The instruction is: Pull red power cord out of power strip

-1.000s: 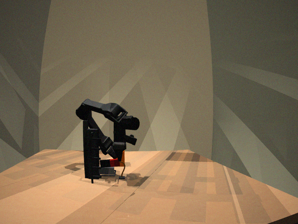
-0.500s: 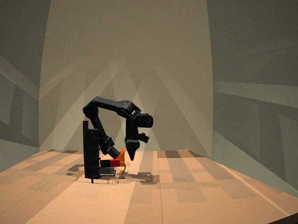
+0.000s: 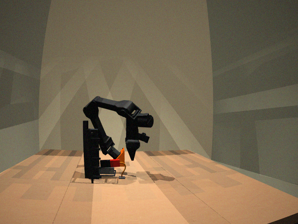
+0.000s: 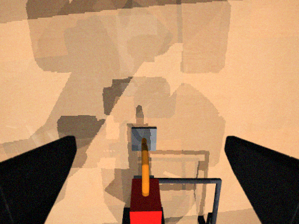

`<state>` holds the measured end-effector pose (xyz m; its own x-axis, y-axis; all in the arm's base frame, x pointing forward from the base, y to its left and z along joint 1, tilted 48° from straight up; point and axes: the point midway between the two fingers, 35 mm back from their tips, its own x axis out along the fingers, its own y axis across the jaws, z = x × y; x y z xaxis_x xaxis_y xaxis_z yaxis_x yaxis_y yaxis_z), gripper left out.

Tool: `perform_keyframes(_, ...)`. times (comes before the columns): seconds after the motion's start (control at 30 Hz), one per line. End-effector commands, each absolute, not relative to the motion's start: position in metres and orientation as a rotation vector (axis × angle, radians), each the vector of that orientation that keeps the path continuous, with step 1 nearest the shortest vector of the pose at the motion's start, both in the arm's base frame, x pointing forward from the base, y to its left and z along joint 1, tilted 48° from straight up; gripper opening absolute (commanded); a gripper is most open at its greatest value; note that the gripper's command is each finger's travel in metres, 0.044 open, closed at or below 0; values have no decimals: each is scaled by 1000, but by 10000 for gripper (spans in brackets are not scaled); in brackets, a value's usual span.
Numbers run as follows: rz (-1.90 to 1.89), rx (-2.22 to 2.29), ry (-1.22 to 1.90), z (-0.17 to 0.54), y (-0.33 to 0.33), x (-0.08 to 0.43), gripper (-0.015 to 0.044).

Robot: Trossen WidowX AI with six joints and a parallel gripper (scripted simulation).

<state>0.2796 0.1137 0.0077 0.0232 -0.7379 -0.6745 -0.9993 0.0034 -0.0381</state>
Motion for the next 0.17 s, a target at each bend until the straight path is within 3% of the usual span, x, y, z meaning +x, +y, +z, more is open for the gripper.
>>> perform_keyframes(0.0,654,-1778,1771,7,114,279,440)
perform_keyframes(0.13,654,-1778,1771,7,114,279,440)
